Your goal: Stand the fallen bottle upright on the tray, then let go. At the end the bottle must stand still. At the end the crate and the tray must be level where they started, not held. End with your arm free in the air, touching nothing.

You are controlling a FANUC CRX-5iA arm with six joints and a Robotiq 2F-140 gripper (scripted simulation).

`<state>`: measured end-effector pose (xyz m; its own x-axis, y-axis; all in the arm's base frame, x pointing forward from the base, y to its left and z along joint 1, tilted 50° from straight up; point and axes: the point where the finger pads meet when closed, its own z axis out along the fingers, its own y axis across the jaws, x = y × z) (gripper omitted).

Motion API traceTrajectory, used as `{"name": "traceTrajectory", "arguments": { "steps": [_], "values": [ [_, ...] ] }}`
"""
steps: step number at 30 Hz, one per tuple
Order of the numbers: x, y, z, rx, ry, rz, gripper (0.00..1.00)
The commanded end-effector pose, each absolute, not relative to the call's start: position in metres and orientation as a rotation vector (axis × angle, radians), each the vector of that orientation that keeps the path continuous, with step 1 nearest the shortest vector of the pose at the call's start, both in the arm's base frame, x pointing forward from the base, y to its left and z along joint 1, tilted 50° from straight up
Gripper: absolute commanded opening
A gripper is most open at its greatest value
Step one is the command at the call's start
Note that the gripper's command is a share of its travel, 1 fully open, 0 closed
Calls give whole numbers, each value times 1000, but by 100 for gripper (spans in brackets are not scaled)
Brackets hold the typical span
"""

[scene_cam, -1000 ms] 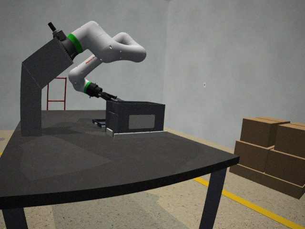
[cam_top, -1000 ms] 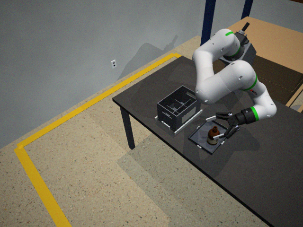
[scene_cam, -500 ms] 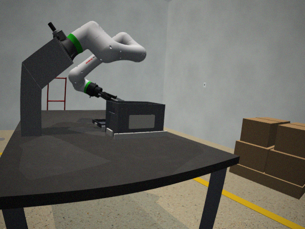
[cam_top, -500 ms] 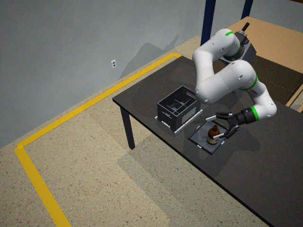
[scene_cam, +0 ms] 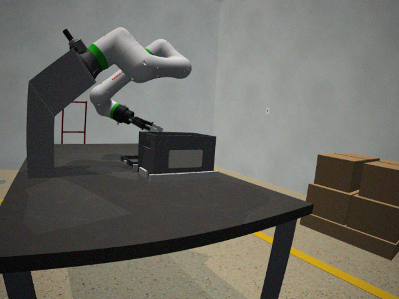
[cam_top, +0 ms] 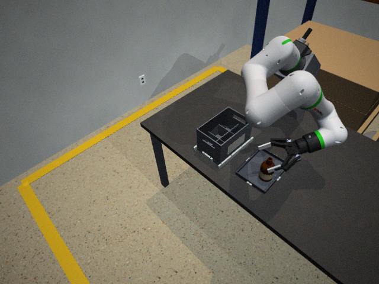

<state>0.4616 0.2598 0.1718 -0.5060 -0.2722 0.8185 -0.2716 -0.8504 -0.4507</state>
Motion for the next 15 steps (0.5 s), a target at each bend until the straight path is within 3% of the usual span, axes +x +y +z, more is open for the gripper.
{"name": "traceTrajectory", "arguments": {
  "steps": [1, 15],
  "values": [
    [460, 260, 173, -1561, 859, -2586, 100],
    [435, 256, 194, -1561, 859, -2586, 100]
  ]
}}
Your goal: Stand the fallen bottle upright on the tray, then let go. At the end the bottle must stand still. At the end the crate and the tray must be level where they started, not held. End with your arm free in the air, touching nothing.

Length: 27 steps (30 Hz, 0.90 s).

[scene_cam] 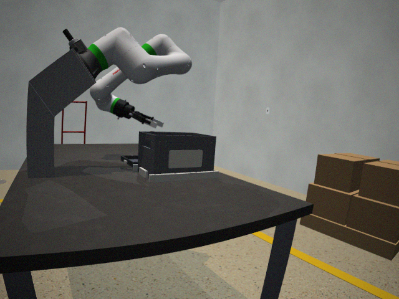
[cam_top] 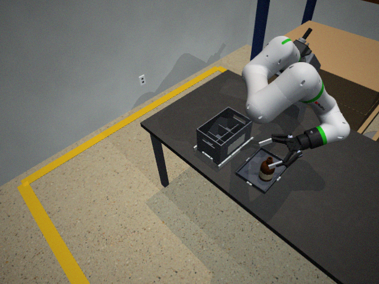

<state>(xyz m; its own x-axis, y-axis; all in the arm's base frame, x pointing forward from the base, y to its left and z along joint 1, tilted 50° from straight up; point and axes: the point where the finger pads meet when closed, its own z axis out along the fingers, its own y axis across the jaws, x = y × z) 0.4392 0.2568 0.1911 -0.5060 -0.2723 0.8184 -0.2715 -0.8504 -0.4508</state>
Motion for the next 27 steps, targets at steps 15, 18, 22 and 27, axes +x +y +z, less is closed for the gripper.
{"name": "traceTrajectory", "arguments": {
  "steps": [15, 18, 22, 27],
  "values": [
    [414, 253, 213, -1561, 859, -2586, 100],
    [410, 253, 216, -1561, 859, -2586, 100],
    [408, 253, 218, -1561, 859, -2586, 100],
    [404, 252, 221, -1561, 859, -2586, 100]
  ]
}}
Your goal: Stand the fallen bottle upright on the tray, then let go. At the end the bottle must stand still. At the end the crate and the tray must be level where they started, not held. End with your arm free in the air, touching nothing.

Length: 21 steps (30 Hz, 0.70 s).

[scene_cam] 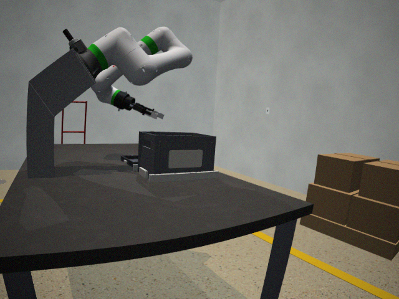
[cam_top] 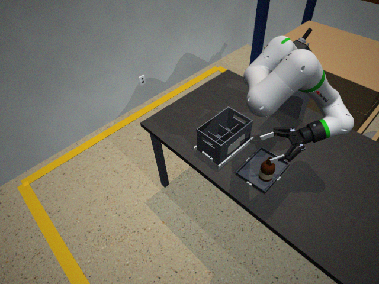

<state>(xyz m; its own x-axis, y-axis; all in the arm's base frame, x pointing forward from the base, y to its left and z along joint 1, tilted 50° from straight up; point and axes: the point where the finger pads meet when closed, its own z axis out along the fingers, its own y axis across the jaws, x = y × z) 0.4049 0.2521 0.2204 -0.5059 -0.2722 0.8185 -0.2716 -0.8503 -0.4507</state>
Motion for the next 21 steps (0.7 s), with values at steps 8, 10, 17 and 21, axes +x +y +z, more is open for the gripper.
{"name": "traceTrajectory", "arguments": {
  "steps": [8, 10, 17, 21],
  "values": [
    [400, 252, 224, -1561, 859, -2586, 100],
    [400, 252, 224, -1561, 859, -2586, 100],
    [400, 252, 224, -1561, 859, -2586, 0],
    [400, 252, 224, -1561, 859, -2586, 0]
  ]
}}
